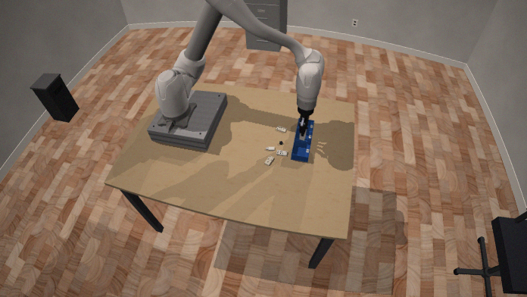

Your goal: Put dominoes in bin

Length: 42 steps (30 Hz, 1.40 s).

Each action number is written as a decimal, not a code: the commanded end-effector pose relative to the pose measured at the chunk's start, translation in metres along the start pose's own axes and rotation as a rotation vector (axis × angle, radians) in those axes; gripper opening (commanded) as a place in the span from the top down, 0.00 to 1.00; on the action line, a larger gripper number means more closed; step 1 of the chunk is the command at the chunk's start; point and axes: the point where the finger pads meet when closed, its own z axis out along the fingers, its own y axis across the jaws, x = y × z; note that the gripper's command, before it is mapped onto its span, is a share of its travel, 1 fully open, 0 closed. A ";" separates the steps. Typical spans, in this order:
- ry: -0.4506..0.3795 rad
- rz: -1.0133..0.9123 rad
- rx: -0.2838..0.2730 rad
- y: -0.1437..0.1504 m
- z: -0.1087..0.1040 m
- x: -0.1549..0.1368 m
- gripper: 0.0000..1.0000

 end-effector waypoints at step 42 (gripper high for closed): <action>0.000 0.000 0.000 -0.035 -0.060 -0.003 0.95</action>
